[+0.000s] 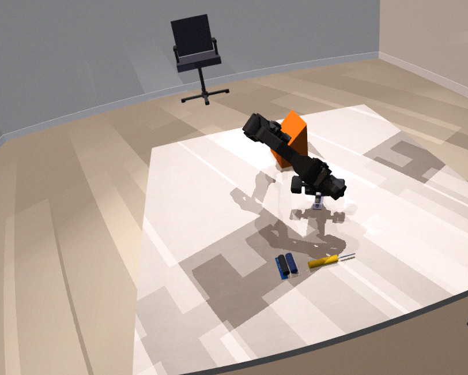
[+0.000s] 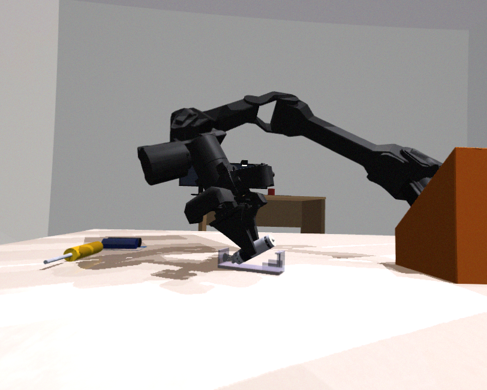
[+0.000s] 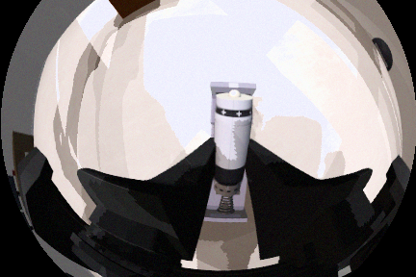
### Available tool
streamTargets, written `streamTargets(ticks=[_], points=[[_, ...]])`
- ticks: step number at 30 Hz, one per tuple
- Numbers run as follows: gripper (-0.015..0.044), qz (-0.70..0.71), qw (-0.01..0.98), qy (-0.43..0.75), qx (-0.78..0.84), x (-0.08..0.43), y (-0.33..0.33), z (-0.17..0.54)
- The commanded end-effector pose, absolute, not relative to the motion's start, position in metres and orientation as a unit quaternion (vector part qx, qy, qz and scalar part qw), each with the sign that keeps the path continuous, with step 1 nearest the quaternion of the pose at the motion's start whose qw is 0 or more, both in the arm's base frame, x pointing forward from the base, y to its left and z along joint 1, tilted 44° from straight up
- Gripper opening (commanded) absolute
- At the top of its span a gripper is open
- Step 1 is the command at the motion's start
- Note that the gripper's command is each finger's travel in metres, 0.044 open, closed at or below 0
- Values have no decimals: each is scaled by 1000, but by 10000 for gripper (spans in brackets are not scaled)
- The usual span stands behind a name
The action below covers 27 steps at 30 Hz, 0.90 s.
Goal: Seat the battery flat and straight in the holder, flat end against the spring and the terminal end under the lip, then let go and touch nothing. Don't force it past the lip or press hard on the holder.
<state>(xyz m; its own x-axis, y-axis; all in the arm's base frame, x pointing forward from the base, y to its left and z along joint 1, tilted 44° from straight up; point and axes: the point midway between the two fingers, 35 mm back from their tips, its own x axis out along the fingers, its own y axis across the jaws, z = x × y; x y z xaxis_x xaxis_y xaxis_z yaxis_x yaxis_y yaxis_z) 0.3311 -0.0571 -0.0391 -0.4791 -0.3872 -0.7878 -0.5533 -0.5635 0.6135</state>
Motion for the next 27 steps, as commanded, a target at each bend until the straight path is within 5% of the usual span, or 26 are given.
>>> streamTargets(ticks=[1, 27], points=[[63, 724, 56, 463, -509, 335, -59, -38], [63, 721, 51, 464, -512, 342, -63, -37]])
